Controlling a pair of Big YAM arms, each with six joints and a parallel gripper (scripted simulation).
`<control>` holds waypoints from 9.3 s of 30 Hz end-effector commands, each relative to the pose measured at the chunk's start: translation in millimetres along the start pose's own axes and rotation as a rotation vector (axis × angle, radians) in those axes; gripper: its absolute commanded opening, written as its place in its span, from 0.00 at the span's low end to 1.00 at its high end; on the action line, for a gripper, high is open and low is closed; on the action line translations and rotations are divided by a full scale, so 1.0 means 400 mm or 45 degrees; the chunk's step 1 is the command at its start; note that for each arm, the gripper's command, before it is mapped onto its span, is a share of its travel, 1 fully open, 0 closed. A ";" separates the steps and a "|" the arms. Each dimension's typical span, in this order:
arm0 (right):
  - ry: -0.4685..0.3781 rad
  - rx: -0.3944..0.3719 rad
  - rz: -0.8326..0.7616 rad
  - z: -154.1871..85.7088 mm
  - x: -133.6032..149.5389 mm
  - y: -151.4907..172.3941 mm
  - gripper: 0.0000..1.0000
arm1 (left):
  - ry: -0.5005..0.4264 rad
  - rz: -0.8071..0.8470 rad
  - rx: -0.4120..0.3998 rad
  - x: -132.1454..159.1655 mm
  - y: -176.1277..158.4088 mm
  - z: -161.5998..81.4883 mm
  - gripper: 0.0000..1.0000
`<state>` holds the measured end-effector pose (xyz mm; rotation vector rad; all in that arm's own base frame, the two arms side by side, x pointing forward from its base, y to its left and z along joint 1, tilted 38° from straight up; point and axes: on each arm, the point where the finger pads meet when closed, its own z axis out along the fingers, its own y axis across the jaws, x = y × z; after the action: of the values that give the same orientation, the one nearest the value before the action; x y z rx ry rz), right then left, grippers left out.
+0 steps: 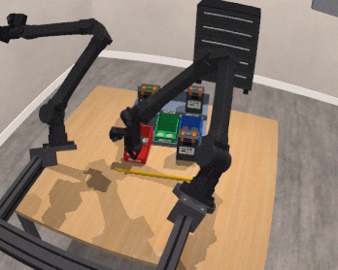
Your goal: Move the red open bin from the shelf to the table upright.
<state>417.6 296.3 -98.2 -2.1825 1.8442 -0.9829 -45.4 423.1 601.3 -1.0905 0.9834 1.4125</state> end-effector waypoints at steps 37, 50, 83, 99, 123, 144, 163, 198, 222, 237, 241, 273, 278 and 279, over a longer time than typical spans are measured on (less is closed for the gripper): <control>-0.017 -0.021 -0.048 0.009 -0.024 0.014 0.00 | -0.065 -0.007 -0.010 -0.099 0.012 -0.010 1.00; -0.011 -0.032 -0.062 0.011 -0.020 0.024 0.00 | -0.065 -0.007 -0.010 -0.099 0.012 -0.010 1.00; -0.017 0.008 -0.004 -0.021 -0.005 -0.021 0.90 | -0.065 -0.007 -0.010 -0.099 0.012 -0.010 1.00; -0.019 0.013 -0.001 -0.027 -0.006 -0.026 0.90 | -0.065 -0.007 -0.010 -0.099 0.012 -0.010 1.00; -0.019 0.017 -0.001 -0.032 -0.009 -0.028 0.90 | -0.065 -0.007 -0.010 -0.099 0.012 -0.010 1.00; -0.020 0.015 -0.010 -0.075 -0.015 -0.006 0.90 | -0.065 -0.007 -0.010 -0.099 0.012 -0.010 1.00; -0.022 0.018 -0.007 -0.171 -0.015 -0.009 0.90 | -0.065 -0.007 -0.010 -0.099 0.012 -0.010 1.00; -0.042 0.038 0.012 -0.254 -0.030 -0.041 0.00 | -0.065 -0.007 -0.010 -0.099 0.012 -0.010 1.00; -0.043 0.042 0.015 -0.255 -0.032 -0.045 0.00 | -0.065 -0.007 -0.010 -0.099 0.012 -0.010 1.00; -0.045 0.043 0.020 -0.266 -0.034 -0.045 0.00 | -0.065 -0.007 -0.010 -0.099 0.012 -0.010 1.00; -0.045 0.043 0.020 -0.280 -0.034 -0.045 0.00 | -0.065 -0.007 -0.010 -0.099 0.012 -0.010 1.00; -0.052 0.043 0.024 -0.410 -0.032 -0.045 0.00 | -0.065 -0.007 -0.010 -0.099 0.012 -0.010 1.00; -0.047 0.039 0.026 -0.405 -0.026 -0.049 0.00 | -0.065 -0.007 -0.010 -0.099 0.012 -0.010 1.00; -0.047 0.039 0.026 -0.404 -0.025 -0.050 0.00 | -0.065 -0.007 -0.010 -0.099 0.012 -0.010 1.00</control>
<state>341.7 339.8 9.3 -2.1926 1.8415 -0.9769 -45.4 423.1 601.3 -1.0905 0.9834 1.4125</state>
